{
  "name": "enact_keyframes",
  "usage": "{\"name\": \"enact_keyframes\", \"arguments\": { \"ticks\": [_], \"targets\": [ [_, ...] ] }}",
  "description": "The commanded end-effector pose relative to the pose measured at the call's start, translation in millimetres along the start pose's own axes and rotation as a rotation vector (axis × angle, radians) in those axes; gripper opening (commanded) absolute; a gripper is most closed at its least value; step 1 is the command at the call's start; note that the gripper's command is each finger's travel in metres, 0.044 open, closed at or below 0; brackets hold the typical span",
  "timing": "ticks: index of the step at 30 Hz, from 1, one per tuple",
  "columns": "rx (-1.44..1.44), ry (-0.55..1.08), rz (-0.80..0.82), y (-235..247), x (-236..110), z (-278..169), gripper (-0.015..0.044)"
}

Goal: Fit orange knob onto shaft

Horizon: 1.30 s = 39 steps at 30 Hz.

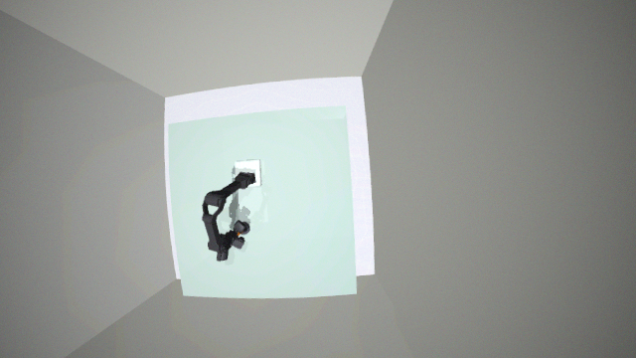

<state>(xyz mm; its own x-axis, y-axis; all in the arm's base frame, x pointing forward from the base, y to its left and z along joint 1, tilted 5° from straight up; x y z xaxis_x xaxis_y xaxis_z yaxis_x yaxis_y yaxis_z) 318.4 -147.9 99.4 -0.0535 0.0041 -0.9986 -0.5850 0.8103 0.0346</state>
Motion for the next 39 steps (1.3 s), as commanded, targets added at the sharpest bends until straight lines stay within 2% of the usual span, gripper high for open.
{"name": "enact_keyframes", "arguments": {
  "ticks": [1, 24, 31, 39],
  "targets": [
    [-0.006, 0.000, -0.001, -0.2, 1.2, 0.2, 0.0000],
    [-0.006, 0.000, -0.001, -0.3, -4.2, 0.2, 0.0000],
    [-0.205, 0.000, -0.001, -0.8, -3.5, 0.4, 0.0000],
    [-0.215, 0.000, -0.001, -0.2, -0.4, -0.1, 0.0000]
  ]
}}
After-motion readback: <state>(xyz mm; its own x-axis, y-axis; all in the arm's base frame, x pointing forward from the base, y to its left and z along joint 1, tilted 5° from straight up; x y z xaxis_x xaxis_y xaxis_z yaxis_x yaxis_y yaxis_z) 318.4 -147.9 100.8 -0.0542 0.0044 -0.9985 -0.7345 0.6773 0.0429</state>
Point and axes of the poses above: the point midway between the two fingers, 35 mm back from their tips, its own x axis out along the fingers, its own y axis across the jaws, z = x × y, the point moved 5 cm from there along -x, back along the fingers, and after that the axes turned 2 degrees about x, right-handed, at the moved point
